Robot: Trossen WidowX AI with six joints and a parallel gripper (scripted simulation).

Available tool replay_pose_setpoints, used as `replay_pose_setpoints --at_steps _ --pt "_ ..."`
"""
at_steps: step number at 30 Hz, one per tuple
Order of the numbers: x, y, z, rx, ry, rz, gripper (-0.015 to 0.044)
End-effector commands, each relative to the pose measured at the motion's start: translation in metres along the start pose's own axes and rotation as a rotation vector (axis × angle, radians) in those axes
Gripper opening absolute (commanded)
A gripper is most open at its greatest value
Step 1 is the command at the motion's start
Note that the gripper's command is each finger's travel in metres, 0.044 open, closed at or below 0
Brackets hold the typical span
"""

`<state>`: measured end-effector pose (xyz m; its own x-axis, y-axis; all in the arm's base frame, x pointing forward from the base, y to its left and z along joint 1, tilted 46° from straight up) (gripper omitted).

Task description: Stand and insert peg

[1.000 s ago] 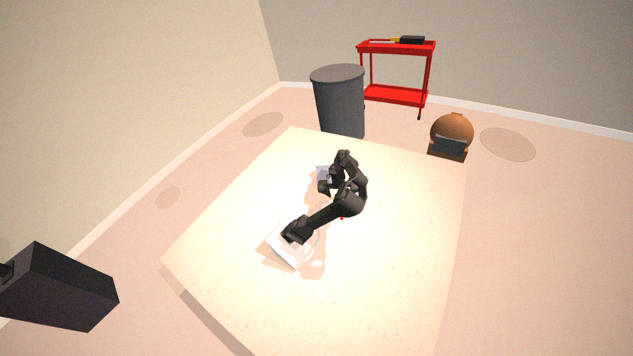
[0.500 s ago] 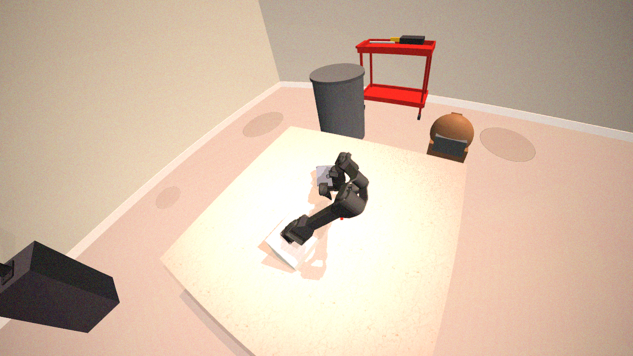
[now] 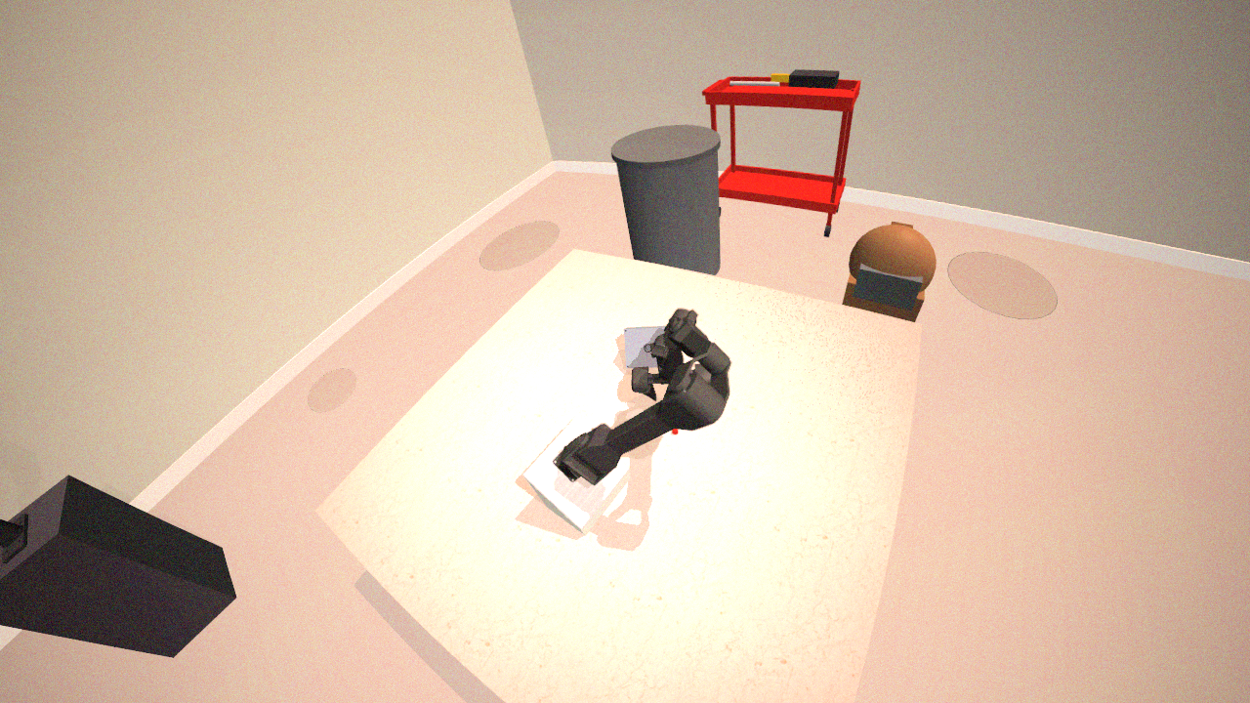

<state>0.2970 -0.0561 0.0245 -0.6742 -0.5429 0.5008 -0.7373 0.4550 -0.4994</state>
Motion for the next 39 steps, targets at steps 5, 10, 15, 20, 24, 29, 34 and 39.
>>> replay_pose_setpoints --at_steps 5,10,15,20,24,29,34,39 --pt "0.002 0.003 0.016 -0.002 0.009 -0.010 0.0440" --pt "0.003 0.003 0.024 -0.001 0.010 -0.010 0.0440" --pt "0.004 0.003 0.032 -0.001 0.011 -0.010 0.0440" --pt "0.005 0.003 0.039 0.001 0.012 -0.010 0.0440" --pt "0.006 0.003 0.043 0.001 0.013 -0.010 0.0440" --pt "0.006 0.003 0.043 0.001 0.013 -0.010 0.0309" --pt "0.006 0.003 0.043 0.001 0.013 -0.010 0.0177" --pt "0.006 0.003 0.043 0.001 0.013 -0.010 0.0110"
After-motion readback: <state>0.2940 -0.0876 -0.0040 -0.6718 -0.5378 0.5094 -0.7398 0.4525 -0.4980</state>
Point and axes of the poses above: the point midway between the two fingers, 35 mm back from their tips, its own z axis out along the fingers, its own y axis across the jaws, x = y × z, the point moved 1 cm from there along -z, back along the fingers, and after that the axes turned 14 degrees about -z, right-handed, at the moved point
